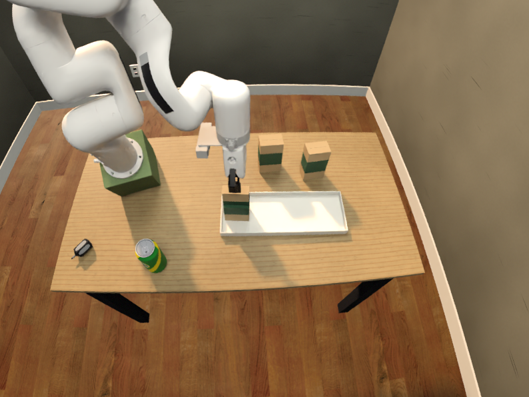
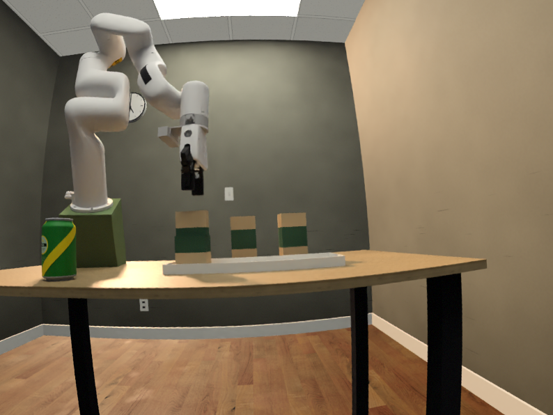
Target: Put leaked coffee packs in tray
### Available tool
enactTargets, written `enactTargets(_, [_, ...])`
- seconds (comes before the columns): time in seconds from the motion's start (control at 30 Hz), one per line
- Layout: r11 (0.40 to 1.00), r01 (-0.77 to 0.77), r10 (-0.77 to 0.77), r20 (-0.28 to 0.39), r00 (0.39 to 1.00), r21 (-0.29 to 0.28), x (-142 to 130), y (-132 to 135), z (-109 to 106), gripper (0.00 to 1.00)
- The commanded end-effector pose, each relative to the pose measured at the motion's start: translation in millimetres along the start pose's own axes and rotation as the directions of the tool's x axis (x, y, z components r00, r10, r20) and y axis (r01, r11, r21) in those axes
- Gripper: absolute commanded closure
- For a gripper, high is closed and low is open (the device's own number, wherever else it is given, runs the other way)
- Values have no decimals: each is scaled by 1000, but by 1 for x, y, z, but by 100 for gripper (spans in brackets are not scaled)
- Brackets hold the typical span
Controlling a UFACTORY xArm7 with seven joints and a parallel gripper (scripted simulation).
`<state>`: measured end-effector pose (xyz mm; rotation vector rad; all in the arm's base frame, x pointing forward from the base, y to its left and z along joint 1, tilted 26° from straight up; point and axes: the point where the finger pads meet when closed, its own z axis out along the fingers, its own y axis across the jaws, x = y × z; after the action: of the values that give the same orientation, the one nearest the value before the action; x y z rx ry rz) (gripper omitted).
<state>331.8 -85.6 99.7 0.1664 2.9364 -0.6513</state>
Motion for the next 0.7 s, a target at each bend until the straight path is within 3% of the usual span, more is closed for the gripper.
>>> enactTargets(0.0, [999,28,-28,22,999,23,-33,28,-9,15])
enactTargets(0.03, [999,43,-44,28,999,32,-48,47,-11,15])
enactTargets(0.1, [999,43,-44,28,999,32,-48,47,-11,15])
enactTargets(0.13, [997,62,-63,30,998,37,-62,69,-12,15])
enactTargets(0.17, [997,62,-63,30,998,37,-62,69,-12,15])
enactTargets(0.2, [996,81,-82,30,996,38,-75,95,-12,15])
enactTargets(0.27, [996,81,-82,30,996,38,-75,95,-12,15])
enactTargets(0.3, [994,100,-101,26,995,33,-85,122,-9,15])
enactTargets(0.4, [994,100,-101,26,995,33,-85,122,-9,15])
enactTargets(0.47, [991,129,-130,15,991,15,-95,169,-3,15])
enactTargets(0.53, [991,129,-130,15,991,15,-95,169,-3,15])
enactTargets(0.57, [990,138,-138,9,990,7,-97,186,-1,15])
enactTargets(0.67, [989,146,-146,4,989,-2,-98,200,1,15])
